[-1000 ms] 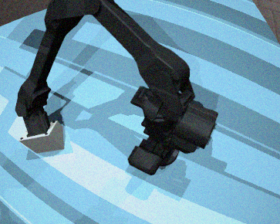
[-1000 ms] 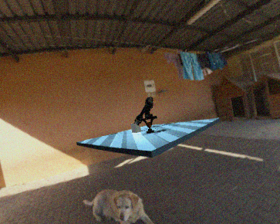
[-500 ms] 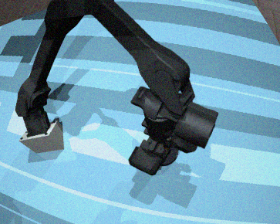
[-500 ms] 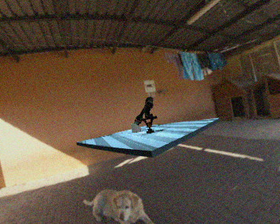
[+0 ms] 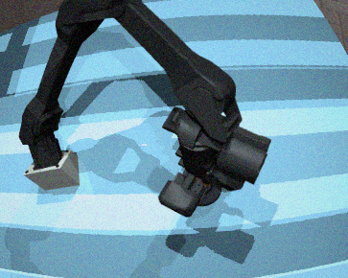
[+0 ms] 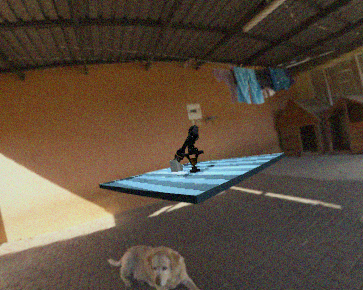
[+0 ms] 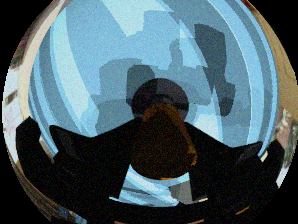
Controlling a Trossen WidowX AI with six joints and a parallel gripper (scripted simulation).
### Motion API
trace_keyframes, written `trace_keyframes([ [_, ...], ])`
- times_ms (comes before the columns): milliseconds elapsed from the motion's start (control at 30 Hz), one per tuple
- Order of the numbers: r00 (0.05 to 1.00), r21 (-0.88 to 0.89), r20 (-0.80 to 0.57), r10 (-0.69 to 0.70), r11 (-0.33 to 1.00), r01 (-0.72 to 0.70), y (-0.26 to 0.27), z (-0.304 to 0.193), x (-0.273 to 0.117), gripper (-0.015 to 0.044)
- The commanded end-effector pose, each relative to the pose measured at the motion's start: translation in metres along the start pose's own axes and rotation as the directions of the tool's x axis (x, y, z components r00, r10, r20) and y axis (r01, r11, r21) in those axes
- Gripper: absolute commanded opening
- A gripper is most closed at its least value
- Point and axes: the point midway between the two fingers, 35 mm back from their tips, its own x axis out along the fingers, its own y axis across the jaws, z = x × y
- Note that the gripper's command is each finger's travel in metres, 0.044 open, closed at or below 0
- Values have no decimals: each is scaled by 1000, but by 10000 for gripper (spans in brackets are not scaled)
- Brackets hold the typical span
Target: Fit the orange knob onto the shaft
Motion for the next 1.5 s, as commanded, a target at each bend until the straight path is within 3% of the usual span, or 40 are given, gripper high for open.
trace_keyframes([
  [0, 1000, -24, 0, 1, 1000, -1, 0, -1, 0, 0],
  [233, 1000, -56, 0, 1, 998, -1, 1, -2, 0, 0],
  [733, 1000, 55, 0, 1, 998, -1, -1, -1, 1, 0],
  [1467, 1000, -60, 0, 1, 998, -1, 0, -1, 1, 0],
])
